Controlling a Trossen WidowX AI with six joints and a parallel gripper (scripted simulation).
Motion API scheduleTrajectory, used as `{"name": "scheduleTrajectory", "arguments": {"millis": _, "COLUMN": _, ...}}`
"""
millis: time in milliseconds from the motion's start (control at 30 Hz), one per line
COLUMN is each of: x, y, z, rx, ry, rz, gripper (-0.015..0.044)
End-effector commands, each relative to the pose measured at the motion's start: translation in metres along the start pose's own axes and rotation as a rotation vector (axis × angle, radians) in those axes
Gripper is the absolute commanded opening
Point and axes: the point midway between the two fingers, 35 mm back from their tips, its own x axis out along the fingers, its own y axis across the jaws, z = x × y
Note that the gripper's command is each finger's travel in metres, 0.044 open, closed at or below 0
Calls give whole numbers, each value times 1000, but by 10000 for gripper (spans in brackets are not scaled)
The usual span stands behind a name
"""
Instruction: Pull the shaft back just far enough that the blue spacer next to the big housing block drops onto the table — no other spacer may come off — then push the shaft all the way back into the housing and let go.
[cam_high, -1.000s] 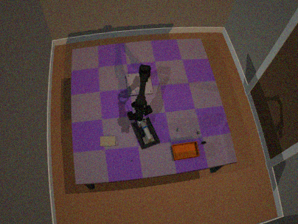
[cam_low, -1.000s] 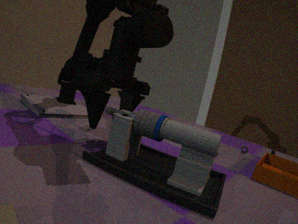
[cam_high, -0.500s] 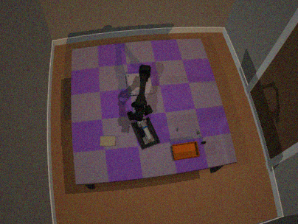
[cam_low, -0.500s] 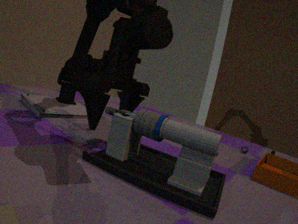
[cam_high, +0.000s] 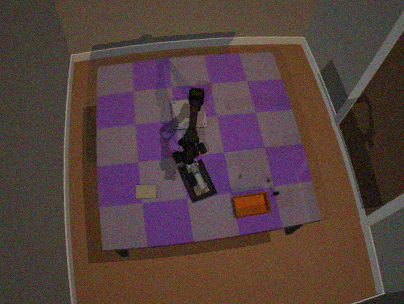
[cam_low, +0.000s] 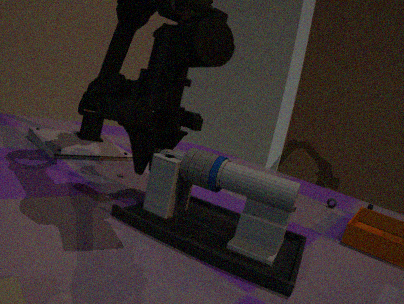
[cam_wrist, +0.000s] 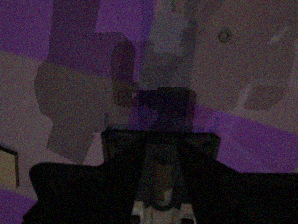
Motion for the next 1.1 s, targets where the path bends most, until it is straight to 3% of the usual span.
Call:
{"name": "scheduleTrajectory", "arguments": {"millis": 0, "x": 0, "y": 0, "z": 0, "rx": 0, "ry": 0, "rz": 0, "gripper": 46}}
{"name": "scheduleTrajectory", "arguments": {"millis": 133, "x": 0, "y": 0, "z": 0, "rx": 0, "ry": 0, "rz": 0, "gripper": 0}}
{"name": "scheduleTrajectory", "arguments": {"millis": 1067, "x": 0, "y": 0, "z": 15, "rx": 3, "ry": -3, "rz": 2, "gripper": 0}}
